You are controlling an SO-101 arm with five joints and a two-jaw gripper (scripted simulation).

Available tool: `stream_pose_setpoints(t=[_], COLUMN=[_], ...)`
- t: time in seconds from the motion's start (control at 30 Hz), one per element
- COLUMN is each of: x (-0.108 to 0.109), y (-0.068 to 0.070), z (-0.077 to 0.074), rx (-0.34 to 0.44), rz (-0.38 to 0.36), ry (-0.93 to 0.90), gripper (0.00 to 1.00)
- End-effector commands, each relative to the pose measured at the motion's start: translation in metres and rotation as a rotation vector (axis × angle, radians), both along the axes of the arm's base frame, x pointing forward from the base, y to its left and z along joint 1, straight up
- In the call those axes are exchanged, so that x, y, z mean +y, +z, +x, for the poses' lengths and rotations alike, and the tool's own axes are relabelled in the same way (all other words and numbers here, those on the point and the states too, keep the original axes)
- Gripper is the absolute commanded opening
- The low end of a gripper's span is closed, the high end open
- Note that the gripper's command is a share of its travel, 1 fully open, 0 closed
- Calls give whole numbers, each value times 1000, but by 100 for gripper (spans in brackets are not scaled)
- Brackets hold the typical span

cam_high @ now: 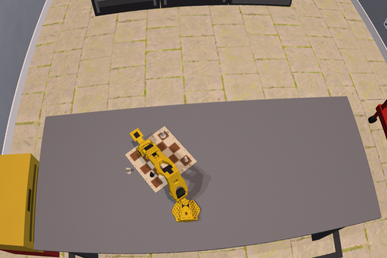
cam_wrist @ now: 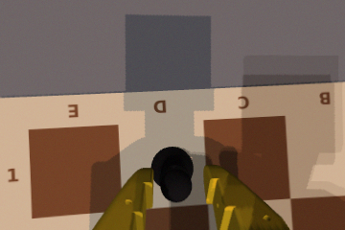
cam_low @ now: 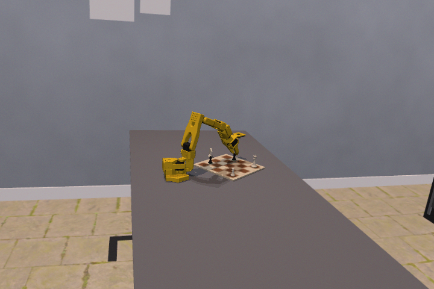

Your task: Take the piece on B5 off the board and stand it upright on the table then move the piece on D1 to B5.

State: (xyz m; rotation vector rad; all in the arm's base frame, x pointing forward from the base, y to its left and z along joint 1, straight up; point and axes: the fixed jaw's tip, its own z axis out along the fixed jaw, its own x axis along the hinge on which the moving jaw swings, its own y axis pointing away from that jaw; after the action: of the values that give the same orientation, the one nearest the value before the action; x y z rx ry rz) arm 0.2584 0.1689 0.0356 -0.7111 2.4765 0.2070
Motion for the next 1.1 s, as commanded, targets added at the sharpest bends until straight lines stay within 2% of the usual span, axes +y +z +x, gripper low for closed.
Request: stream_pose_setpoints(t=[0.0, 0.27, 1.07], x=[-3, -3, -6], y=[-12, -20, -25], z=[-1, -1, -4], rx=[21, 21, 22], rz=[-9, -9, -10], ry=[-12, -12, -12], gripper=[9, 9, 9])
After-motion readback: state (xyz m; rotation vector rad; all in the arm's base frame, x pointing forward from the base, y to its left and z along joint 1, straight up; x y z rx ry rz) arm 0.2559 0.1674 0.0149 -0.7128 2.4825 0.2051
